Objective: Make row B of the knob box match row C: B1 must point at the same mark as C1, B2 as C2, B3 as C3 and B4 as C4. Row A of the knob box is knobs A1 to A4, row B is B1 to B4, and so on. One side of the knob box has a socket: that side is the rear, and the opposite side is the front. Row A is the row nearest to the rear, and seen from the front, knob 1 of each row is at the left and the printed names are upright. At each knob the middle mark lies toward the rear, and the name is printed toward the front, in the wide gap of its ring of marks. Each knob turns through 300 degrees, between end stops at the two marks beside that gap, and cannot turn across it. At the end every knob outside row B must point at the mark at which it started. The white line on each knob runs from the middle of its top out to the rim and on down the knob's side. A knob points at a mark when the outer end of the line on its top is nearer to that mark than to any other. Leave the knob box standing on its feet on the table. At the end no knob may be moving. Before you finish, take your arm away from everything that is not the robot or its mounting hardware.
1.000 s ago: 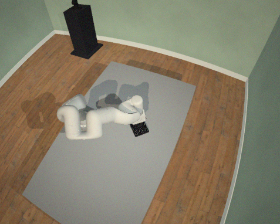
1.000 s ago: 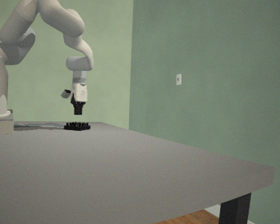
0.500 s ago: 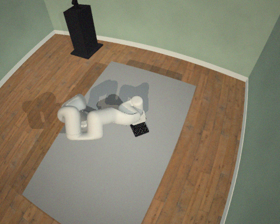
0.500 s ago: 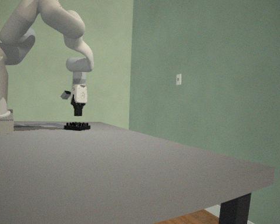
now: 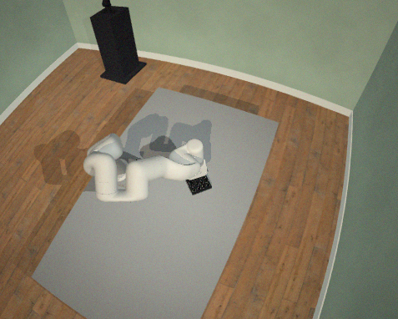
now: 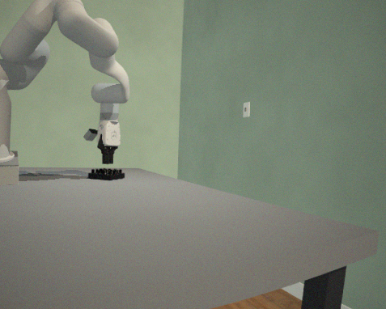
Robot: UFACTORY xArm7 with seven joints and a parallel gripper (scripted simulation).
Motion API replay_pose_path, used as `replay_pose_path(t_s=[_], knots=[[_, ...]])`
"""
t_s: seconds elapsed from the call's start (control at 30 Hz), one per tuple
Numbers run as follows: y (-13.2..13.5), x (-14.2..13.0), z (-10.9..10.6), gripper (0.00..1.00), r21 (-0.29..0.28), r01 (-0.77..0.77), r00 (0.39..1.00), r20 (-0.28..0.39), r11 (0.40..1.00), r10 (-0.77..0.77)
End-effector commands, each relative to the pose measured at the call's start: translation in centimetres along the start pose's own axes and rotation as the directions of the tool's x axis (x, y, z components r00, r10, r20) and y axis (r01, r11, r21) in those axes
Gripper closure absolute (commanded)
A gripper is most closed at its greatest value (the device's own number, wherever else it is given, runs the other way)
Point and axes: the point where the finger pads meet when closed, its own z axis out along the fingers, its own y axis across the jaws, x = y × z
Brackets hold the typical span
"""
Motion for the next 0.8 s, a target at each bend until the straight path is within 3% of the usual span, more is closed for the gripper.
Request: replay_pose_path(t_s=[0.0, 0.77], knots=[[0.1, 0.0, 0.4, 0.81, -0.003, 0.0, 1.0, 0.001, 1.0, 0.0], [0.1, -0.1, 1.9, 0.81, -0.003, 0.0, 1.0, 0.001, 1.0, 0.0]])
